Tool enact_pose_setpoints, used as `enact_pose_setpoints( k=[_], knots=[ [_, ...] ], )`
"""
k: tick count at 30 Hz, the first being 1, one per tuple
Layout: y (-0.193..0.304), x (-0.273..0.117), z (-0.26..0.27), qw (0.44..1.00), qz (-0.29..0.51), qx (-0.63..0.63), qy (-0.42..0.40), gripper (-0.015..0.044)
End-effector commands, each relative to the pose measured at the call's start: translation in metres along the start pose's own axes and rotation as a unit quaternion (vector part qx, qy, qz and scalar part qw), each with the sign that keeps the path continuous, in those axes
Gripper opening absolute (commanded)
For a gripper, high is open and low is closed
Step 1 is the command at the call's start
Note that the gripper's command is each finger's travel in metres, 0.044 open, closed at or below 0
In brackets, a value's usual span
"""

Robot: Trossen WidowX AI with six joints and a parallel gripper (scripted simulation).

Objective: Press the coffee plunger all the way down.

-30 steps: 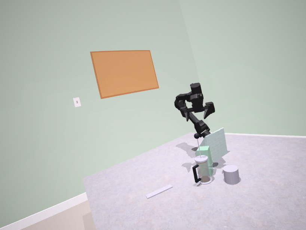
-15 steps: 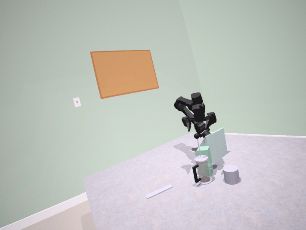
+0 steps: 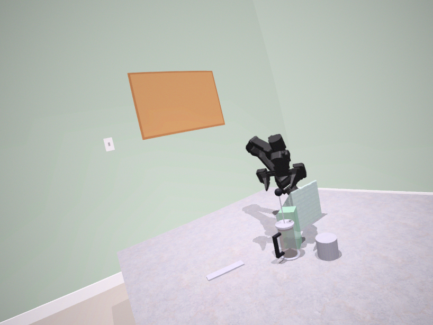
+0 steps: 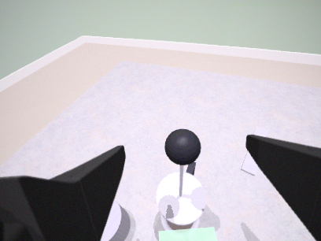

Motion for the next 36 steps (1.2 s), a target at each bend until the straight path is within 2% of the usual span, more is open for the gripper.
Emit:
enact_pose_setpoints(
  k=[1,8,20,36],
  knots=[
    [0.000,0.006,0.000,1.000,0.000,-0.003,-0.003,0.0440],
    [0.001,0.015,0.000,1.000,-0.001,-0.003,-0.002,0.0440],
    [0.001,0.015,0.000,1.000,-0.001,-0.003,-0.002,0.0125],
    [0.006,0.020,0.000,1.000,-0.001,-0.003,-0.002,0.0117]
  ],
)
Point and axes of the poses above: the point midway between the two fingers, 35 mm back from their tips, its own x axis out along the fingers, its own z axis across the jaws, y = z × x, the point moved 9 cm from there along -x, back along the fingers, and after that the axes turned 7 degrees about x, right-handed, at the moved point
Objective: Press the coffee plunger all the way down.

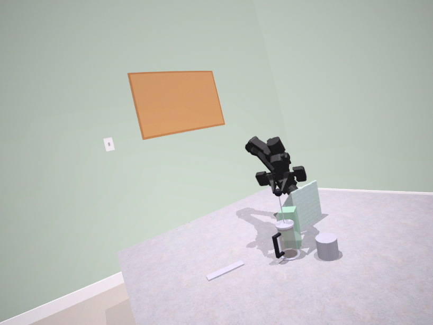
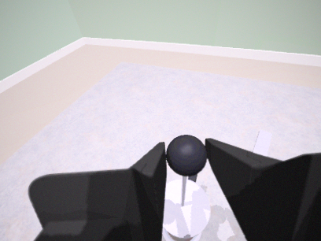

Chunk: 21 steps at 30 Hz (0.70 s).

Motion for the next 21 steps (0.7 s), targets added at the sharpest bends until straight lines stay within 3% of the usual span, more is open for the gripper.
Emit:
enact_pose_setpoints(
  k=[1,21],
  knots=[
    [0.006,0.005,0.000,1.000,0.004,-0.003,-0.002,0.0117],
    [0.031,0.027,-0.001,1.000,0.005,-0.003,-0.002,0.0117]
  ],
)
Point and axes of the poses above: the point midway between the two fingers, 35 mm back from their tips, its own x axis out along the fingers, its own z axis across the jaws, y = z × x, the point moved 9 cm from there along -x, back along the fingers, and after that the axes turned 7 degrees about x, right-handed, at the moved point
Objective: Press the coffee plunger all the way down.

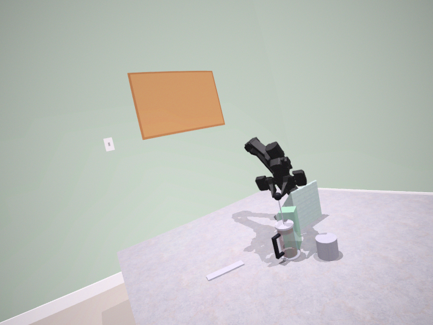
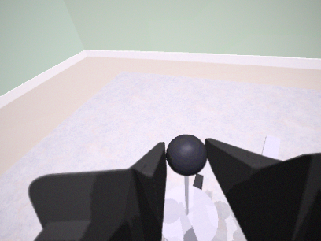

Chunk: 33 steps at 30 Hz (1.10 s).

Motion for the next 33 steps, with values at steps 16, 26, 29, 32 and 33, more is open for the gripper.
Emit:
enact_pose_setpoints(
  k=[16,26,29,32,33],
  knots=[
    [0.042,0.023,-0.004,0.999,0.029,-0.016,0.001,0.0117],
    [0.055,0.034,-0.007,0.999,0.028,-0.016,0.002,0.0117],
    [0.058,0.037,-0.008,0.999,0.028,-0.017,0.002,0.0117],
    [0.061,0.041,-0.009,0.999,0.028,-0.017,0.002,0.0117],
    [0.062,0.042,-0.009,0.999,0.028,-0.017,0.002,0.0117]
  ],
)
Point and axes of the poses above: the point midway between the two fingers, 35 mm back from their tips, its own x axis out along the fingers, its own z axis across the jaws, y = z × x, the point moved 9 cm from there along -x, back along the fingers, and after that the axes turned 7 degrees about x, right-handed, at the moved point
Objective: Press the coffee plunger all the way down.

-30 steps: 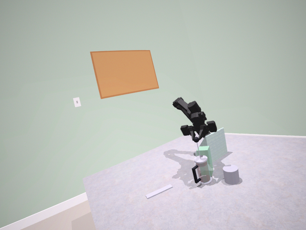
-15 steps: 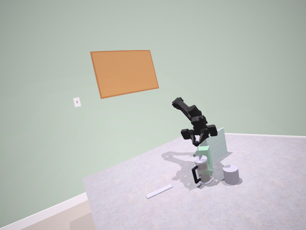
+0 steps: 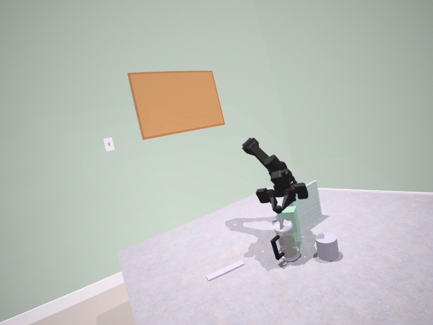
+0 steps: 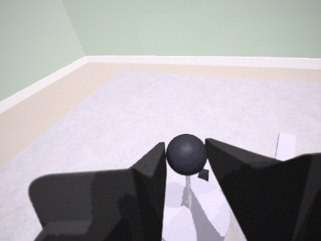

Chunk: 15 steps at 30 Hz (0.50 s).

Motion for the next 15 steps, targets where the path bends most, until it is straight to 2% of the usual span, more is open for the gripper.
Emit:
enact_pose_setpoints(
  k=[1,15],
  knots=[
    [0.027,0.007,-0.004,0.999,0.045,-0.024,0.006,0.0117],
    [0.025,0.020,-0.005,0.999,0.044,-0.024,0.007,0.0117]
  ],
)
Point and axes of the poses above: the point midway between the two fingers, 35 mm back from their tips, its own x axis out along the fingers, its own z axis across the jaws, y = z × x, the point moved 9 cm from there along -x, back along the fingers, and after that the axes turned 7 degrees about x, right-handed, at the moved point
